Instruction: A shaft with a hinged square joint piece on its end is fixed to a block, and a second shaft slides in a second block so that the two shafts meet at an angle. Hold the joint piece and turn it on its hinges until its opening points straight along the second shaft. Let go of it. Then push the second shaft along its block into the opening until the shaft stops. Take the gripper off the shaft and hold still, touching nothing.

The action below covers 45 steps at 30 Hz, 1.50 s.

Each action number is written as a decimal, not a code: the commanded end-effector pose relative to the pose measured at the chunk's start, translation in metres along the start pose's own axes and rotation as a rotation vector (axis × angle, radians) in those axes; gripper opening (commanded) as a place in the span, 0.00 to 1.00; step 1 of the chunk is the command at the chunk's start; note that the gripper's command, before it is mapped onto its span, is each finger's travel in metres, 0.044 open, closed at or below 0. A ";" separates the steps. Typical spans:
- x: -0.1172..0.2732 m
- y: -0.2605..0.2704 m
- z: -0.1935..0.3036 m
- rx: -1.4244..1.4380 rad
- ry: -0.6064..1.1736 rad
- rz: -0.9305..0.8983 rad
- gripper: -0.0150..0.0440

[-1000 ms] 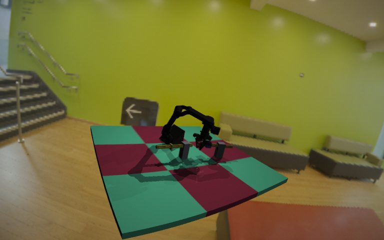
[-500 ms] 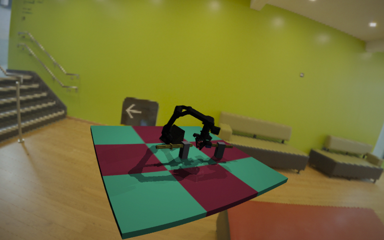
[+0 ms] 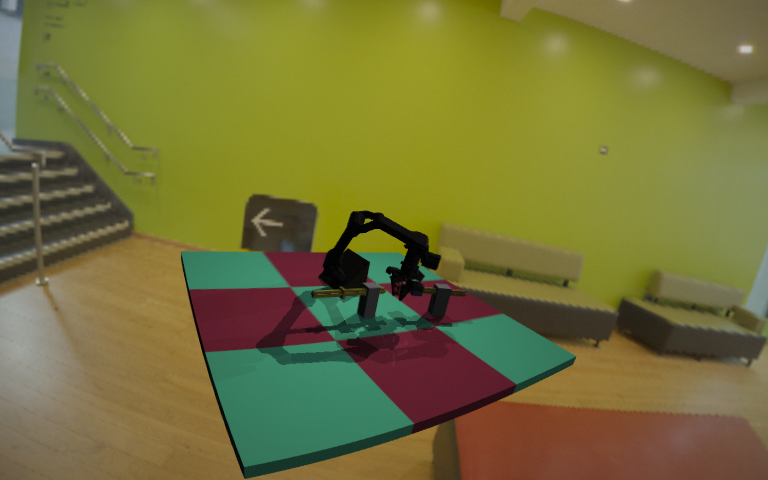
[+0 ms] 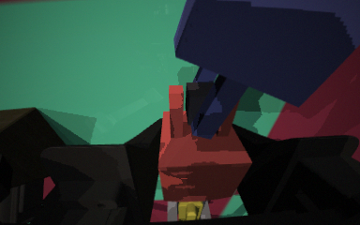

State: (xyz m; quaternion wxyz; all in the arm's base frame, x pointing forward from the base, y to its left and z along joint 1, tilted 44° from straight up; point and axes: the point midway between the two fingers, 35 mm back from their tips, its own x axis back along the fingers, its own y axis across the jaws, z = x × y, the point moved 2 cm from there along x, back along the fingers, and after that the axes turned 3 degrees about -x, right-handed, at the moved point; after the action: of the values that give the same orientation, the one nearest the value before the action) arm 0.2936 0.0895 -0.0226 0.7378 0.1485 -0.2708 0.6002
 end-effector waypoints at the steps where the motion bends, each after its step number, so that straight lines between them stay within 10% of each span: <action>1: 0.000 0.000 0.000 0.000 0.000 0.000 0.77; 7: 0.000 0.000 0.000 0.000 0.000 0.000 1.00; 45: 0.040 -0.004 0.019 -0.112 -0.440 -0.035 1.00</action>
State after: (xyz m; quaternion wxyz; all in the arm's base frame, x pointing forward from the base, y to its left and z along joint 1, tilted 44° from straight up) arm 0.2944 0.1013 0.0096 0.6746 0.2648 -0.4335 0.5356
